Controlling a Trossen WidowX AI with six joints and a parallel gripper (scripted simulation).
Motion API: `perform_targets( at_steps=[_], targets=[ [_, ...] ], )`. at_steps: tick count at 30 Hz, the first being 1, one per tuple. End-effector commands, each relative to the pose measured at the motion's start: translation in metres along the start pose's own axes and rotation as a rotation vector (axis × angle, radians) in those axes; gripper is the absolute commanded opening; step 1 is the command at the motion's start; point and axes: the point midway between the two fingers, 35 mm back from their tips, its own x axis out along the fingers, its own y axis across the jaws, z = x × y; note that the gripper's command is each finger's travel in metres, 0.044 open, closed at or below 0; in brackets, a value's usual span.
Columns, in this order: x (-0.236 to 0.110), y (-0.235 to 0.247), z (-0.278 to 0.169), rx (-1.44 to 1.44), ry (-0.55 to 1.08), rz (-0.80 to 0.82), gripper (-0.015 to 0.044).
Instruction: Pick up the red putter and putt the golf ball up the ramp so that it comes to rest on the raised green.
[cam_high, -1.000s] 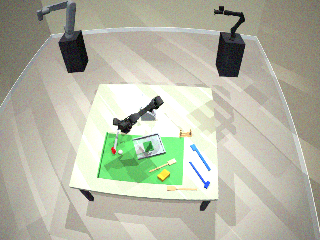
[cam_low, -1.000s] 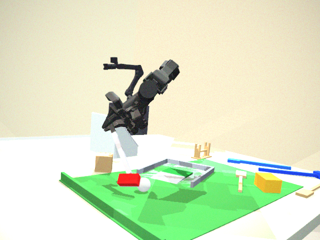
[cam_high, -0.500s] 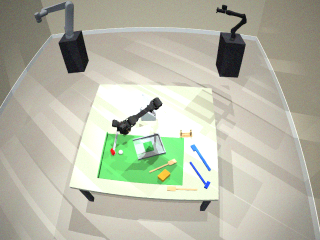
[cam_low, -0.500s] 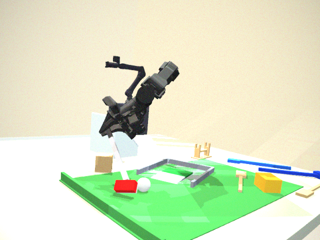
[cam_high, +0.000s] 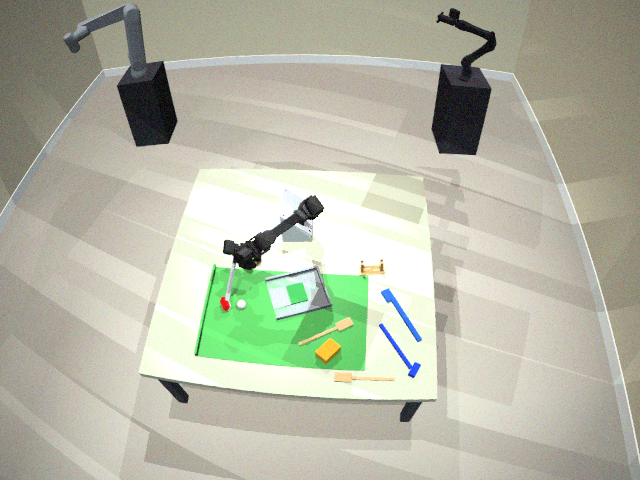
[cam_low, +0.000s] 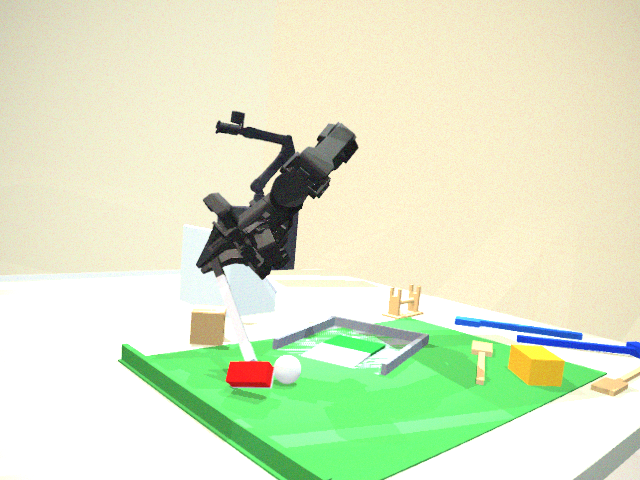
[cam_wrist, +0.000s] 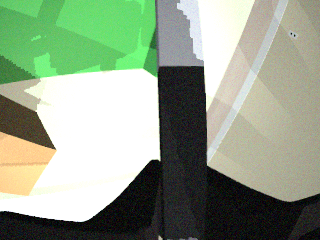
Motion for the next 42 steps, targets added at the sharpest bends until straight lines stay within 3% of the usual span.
perform_targets(
  at_steps=[1, 22, 34, 42],
  targets=[
    [0.005, -0.011, 0.005, 0.006, -0.006, -0.007, 0.0000],
    [0.017, -0.026, 0.012, 0.011, -0.012, -0.003, 0.0000],
    [-0.070, 0.085, -0.029, 0.009, -0.010, -0.002, 0.0000],
    [-0.080, 0.110, -0.043, 0.009, -0.008, -0.002, 0.0000]
  ],
)
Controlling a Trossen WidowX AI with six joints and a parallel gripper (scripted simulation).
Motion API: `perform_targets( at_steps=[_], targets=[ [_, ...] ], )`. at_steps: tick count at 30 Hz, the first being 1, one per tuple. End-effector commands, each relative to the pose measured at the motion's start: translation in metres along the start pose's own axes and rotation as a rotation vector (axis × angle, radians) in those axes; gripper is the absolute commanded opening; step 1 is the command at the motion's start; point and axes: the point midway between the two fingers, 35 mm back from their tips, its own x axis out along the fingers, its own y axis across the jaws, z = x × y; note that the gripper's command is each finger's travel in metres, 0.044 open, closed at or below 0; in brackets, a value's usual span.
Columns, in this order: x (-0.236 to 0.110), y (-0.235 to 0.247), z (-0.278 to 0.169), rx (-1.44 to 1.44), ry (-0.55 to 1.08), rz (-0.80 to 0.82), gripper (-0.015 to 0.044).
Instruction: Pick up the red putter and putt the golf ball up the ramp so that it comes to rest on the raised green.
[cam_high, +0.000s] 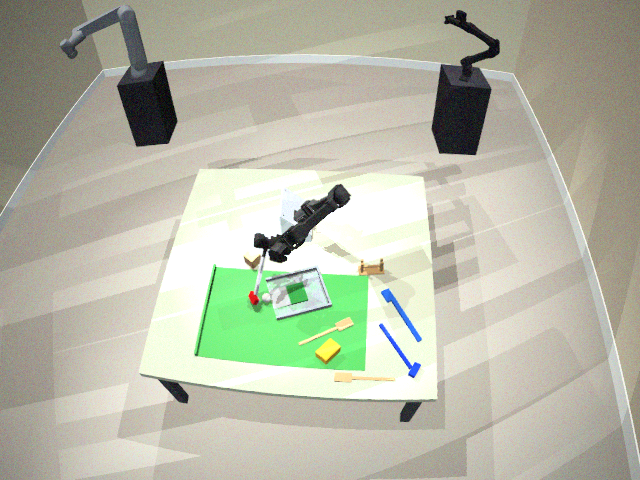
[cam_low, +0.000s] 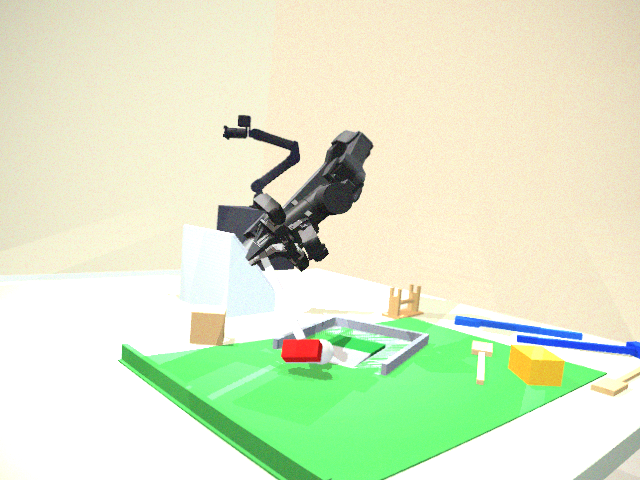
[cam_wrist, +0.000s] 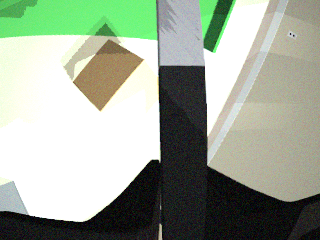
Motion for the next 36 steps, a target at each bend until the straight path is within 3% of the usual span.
perform_targets(
  at_steps=[1, 16, 36],
  targets=[
    [-0.003, 0.007, -0.006, 0.013, 0.000, 0.004, 0.0000],
    [-0.069, 0.007, -0.044, 0.013, 0.002, 0.004, 0.0000],
    [-0.062, 0.008, -0.039, 0.011, 0.000, 0.011, 0.0000]
  ],
)
